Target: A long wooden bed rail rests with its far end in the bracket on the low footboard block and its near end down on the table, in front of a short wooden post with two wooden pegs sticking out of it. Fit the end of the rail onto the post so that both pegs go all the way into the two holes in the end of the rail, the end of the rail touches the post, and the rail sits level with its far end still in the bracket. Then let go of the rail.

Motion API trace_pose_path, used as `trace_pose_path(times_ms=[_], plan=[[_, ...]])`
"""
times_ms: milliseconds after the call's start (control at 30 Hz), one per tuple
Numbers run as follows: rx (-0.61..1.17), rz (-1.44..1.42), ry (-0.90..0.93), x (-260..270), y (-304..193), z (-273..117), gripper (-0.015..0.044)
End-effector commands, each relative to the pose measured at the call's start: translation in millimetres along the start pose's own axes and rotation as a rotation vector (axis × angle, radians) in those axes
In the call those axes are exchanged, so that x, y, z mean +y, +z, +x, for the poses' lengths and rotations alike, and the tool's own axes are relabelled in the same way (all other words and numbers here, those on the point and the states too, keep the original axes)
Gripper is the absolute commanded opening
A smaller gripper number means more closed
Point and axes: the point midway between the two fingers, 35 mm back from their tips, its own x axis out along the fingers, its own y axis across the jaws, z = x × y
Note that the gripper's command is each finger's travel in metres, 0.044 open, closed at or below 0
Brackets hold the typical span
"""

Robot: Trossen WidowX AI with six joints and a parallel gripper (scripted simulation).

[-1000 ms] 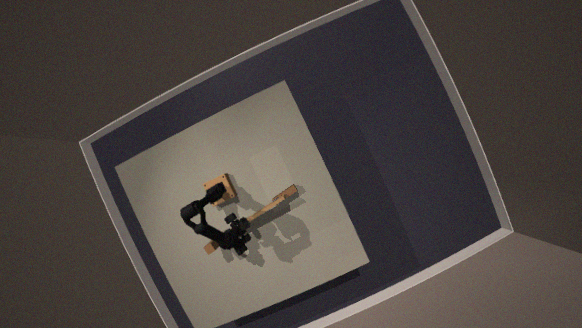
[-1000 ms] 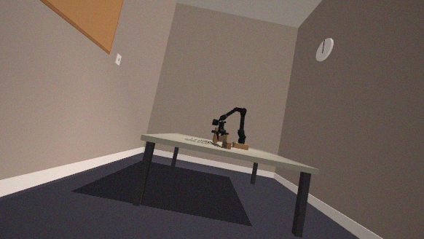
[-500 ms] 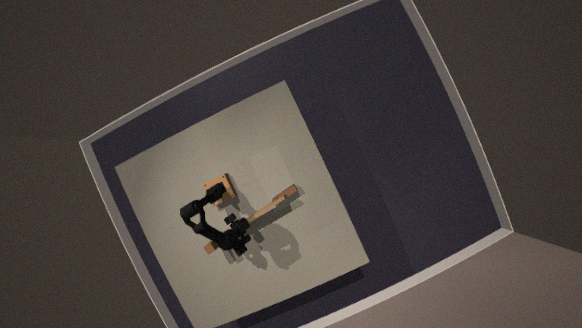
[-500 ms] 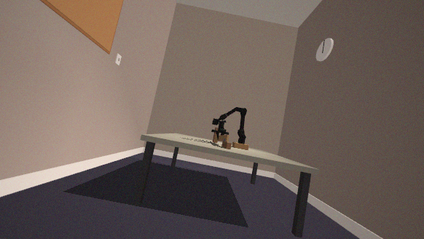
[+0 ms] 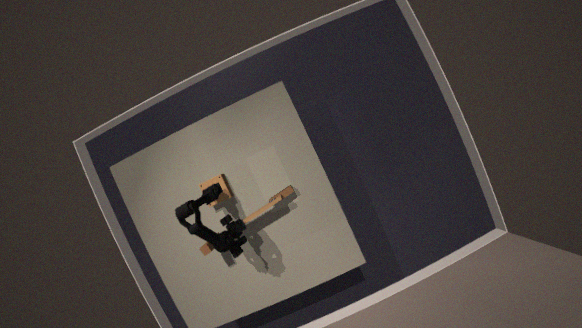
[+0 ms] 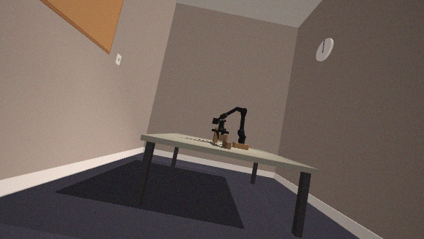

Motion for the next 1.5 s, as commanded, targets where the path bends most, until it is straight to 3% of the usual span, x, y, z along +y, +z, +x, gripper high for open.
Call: trace_pose_path(times_ms=[0, 1467], plan=[[-0.007, 0.001, -0.022, -4.2, 1.1, -7.5, 0.0000], [-0.007, 0.001, -0.022, -1.7, 1.0, -12.6, 0.0000]])
